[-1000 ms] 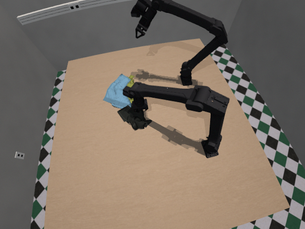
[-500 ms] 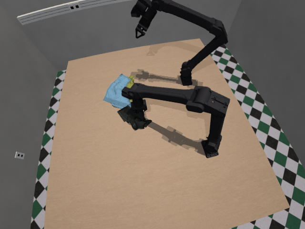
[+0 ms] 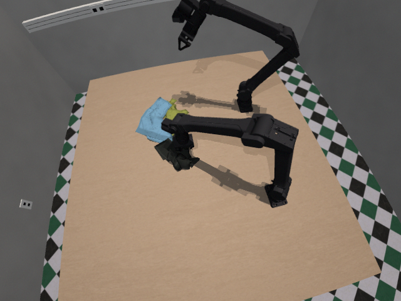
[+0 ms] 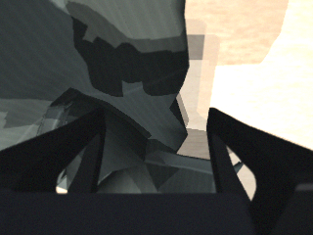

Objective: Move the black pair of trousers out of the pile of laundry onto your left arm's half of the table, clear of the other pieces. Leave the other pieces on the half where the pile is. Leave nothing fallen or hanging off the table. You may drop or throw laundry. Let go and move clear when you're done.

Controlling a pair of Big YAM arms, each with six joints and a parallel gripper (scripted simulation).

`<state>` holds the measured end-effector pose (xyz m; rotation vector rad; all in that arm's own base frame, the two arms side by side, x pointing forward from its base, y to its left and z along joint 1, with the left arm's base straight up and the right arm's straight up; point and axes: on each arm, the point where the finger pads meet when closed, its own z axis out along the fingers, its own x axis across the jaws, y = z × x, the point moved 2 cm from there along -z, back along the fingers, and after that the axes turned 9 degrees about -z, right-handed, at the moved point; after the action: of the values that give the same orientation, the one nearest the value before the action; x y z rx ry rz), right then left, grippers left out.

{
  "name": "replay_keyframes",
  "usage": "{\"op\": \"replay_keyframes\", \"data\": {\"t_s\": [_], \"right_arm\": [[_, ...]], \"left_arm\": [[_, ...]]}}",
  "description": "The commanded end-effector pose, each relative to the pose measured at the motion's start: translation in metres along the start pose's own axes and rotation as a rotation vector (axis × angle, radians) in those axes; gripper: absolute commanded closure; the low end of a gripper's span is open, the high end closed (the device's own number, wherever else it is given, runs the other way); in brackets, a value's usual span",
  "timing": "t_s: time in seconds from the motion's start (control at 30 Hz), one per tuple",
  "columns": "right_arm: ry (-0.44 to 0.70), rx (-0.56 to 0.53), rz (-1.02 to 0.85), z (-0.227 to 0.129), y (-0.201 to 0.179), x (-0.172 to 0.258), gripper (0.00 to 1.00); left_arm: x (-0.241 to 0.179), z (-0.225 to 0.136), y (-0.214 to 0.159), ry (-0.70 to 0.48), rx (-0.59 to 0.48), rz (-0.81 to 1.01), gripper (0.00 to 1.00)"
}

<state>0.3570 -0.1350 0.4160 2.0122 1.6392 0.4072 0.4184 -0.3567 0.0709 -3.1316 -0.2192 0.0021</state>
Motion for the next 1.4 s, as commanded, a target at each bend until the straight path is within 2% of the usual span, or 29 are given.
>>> {"op": "replay_keyframes", "data": {"t_s": [0.0, 0.43, 0.53, 0.57, 0.8, 1.37], "right_arm": [[0.001, -0.073, -0.005, -0.027, 0.025, 0.003, 0.08], [0.001, -0.073, -0.005, -0.027, 0.025, 0.003, 0.08], [0.001, -0.073, -0.005, -0.027, 0.025, 0.003, 0.08], [0.001, -0.073, -0.005, -0.027, 0.025, 0.003, 0.08], [0.001, -0.073, -0.005, -0.027, 0.025, 0.003, 0.08], [0.001, -0.073, -0.005, -0.027, 0.025, 0.003, 0.08]], "left_arm": [[-0.002, 0.014, 0.008, -0.006, -0.008, 0.017, 0.40], [-0.007, 0.037, 0.011, -0.008, -0.006, 0.036, 0.40], [0.002, 0.033, 0.015, 0.005, -0.022, 0.016, 0.40], [-0.005, 0.043, 0.007, -0.010, -0.004, 0.020, 0.40], [-0.007, 0.054, 0.010, -0.009, -0.006, 0.038, 0.40], [-0.008, 0.056, 0.011, -0.010, -0.006, 0.044, 0.40]]}}
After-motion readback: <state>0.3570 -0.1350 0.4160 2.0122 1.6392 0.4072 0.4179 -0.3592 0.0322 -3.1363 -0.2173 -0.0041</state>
